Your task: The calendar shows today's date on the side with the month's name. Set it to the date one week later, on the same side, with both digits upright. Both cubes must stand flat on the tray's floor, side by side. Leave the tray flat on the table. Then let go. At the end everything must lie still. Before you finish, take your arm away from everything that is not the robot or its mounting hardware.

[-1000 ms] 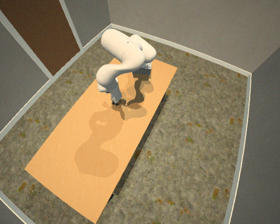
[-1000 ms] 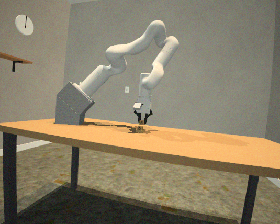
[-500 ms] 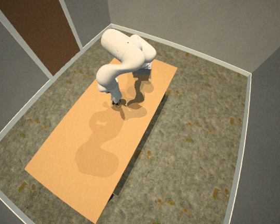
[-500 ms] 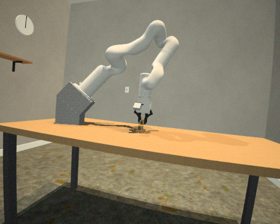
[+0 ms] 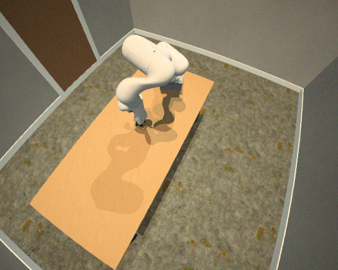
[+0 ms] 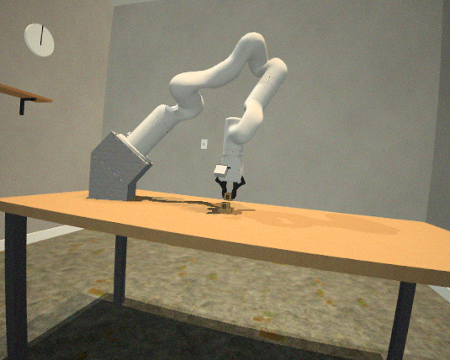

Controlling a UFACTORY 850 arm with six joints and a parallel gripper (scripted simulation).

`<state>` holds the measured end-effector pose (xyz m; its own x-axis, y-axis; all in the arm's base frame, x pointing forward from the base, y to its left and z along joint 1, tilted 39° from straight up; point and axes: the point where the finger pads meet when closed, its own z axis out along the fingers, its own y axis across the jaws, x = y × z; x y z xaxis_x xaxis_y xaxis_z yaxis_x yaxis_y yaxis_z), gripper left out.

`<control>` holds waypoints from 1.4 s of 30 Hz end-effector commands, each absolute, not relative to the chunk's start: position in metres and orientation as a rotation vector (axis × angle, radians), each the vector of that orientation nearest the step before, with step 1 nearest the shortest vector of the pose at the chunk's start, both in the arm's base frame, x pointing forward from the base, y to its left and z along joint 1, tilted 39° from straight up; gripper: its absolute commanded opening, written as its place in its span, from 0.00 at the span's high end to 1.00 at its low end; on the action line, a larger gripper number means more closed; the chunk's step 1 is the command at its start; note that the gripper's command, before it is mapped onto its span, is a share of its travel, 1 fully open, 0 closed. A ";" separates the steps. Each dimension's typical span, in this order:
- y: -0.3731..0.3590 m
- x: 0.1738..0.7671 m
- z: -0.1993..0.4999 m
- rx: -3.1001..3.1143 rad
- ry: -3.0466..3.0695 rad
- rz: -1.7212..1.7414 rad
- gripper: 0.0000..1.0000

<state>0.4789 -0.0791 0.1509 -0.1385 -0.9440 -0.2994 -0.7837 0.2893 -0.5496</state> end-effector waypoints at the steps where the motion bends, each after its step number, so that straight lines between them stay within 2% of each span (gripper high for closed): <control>1: -0.079 0.479 0.151 -1.539 1.967 -0.349 0.71; 42: -0.075 0.494 0.132 -1.539 1.967 -0.349 0.71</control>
